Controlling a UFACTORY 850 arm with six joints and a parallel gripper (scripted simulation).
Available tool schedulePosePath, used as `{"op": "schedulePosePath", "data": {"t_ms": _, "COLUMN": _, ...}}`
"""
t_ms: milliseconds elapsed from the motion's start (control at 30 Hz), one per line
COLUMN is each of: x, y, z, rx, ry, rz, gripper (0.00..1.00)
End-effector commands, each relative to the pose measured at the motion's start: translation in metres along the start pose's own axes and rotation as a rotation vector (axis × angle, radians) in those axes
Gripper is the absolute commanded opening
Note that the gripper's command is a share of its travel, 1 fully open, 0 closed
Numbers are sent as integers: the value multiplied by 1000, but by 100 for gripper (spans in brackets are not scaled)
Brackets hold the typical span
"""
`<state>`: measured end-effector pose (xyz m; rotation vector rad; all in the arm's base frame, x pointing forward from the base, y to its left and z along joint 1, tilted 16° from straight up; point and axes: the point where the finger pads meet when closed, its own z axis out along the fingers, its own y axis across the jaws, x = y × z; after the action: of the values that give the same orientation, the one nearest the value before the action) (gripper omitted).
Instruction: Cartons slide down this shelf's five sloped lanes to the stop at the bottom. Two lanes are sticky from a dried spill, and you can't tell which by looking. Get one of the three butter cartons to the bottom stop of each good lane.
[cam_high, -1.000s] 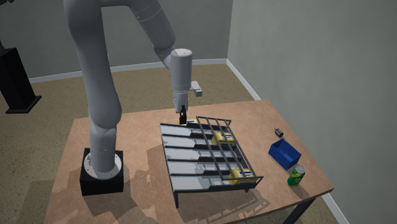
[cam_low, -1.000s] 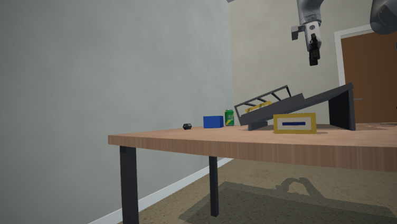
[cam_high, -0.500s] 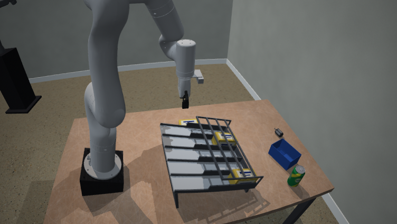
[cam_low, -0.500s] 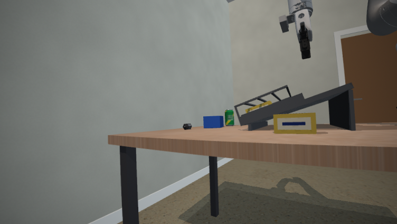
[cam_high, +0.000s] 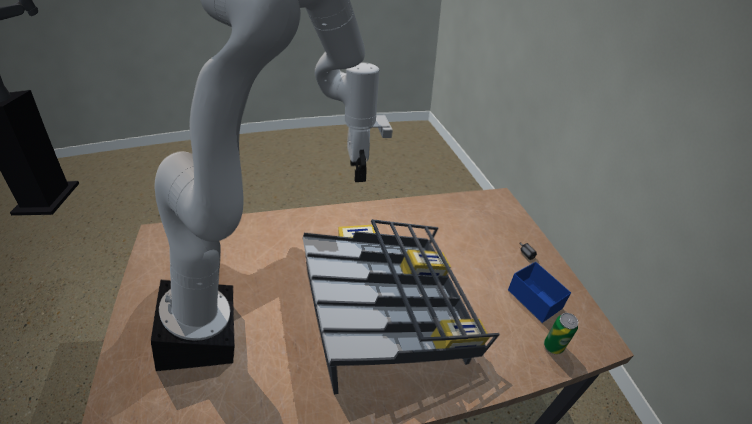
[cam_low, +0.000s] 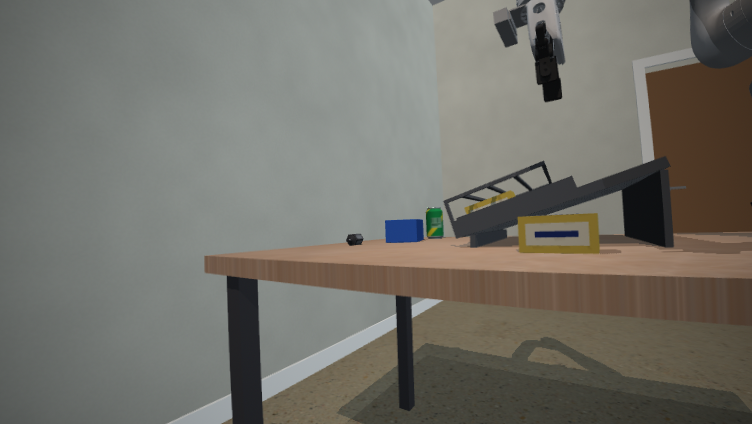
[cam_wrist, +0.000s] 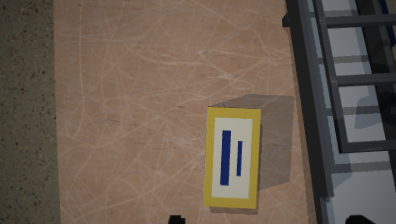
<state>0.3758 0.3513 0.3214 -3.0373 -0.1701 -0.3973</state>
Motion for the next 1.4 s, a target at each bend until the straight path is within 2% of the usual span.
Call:
{"op": "schedulePosePath", "data": {"t_ms": 0, "x": 1, "y": -2, "z": -1, "rx": 1, "ry": 1, "rz": 0, "gripper": 90}}
{"op": "schedulePosePath", "data": {"t_ms": 233, "x": 1, "y": -2, "z": -1, "rx": 1, "ry": 1, "rz": 0, "gripper": 90}}
{"op": "schedulePosePath", "data": {"t_ms": 733, "x": 2, "y": 1, "z": 59, "rx": 1, "ry": 1, "rz": 0, "gripper": 90}}
{"op": "schedulePosePath", "data": {"t_ms": 800, "x": 2, "y": 1, "z": 59, "rx": 1, "ry": 1, "rz": 0, "gripper": 90}}
{"op": "schedulePosePath", "data": {"t_ms": 833, "x": 2, "y": 1, "z": 51, "rx": 1, "ry": 0, "rz": 0, "gripper": 90}}
{"op": "schedulePosePath", "data": {"t_ms": 1300, "x": 2, "y": 4, "z": 107, "rx": 1, "ry": 0, "rz": 0, "gripper": 90}}
{"op": "schedulePosePath", "data": {"t_ms": 1367, "x": 2, "y": 4, "z": 107, "rx": 1, "ry": 0, "rz": 0, "gripper": 90}}
